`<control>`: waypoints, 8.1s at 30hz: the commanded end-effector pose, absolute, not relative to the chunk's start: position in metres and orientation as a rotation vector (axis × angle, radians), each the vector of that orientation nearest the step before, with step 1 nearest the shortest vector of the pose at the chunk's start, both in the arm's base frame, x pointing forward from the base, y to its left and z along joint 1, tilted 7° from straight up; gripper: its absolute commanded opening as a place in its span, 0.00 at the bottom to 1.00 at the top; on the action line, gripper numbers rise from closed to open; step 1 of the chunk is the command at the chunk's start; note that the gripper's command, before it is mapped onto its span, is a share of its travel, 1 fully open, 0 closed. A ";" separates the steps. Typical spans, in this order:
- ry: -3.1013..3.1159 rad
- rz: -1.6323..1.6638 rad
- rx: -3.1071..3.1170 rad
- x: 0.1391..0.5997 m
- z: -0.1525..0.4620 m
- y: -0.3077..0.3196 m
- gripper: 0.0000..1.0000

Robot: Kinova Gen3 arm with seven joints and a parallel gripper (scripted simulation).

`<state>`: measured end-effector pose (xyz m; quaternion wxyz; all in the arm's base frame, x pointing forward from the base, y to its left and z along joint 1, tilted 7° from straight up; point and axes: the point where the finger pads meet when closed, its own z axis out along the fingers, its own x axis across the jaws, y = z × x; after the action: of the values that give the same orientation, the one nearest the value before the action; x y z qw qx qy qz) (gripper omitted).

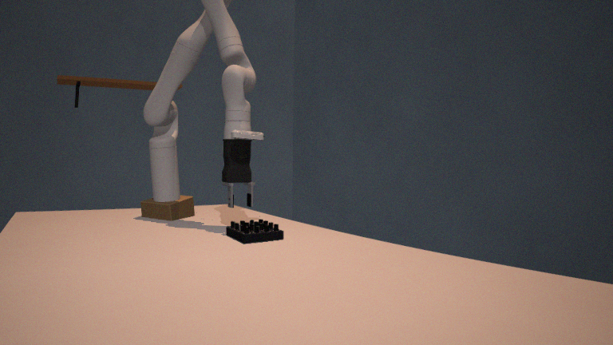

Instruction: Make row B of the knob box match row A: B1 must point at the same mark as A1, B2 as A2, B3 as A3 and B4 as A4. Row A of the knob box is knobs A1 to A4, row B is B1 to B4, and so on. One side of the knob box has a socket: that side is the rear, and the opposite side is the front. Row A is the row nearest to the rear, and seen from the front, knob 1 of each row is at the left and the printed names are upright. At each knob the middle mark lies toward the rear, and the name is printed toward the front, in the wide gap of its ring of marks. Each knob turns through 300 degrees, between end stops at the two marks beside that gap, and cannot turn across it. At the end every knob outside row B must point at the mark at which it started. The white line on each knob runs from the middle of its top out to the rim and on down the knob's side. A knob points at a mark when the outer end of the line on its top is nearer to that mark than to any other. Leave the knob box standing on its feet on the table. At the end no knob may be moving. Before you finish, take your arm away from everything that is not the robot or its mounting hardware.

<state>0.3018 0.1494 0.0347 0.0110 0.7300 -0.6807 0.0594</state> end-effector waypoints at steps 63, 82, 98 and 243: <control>-3.104 0.194 0.722 0.361 0.054 0.151 1.00; -3.220 0.143 0.015 0.380 0.063 0.164 1.00; -3.222 0.140 0.008 0.380 0.063 0.165 0.46; -3.224 0.132 0.009 0.385 0.019 0.163 0.46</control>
<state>0.3848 0.1631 0.0198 -0.0421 0.0016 -0.9983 0.0412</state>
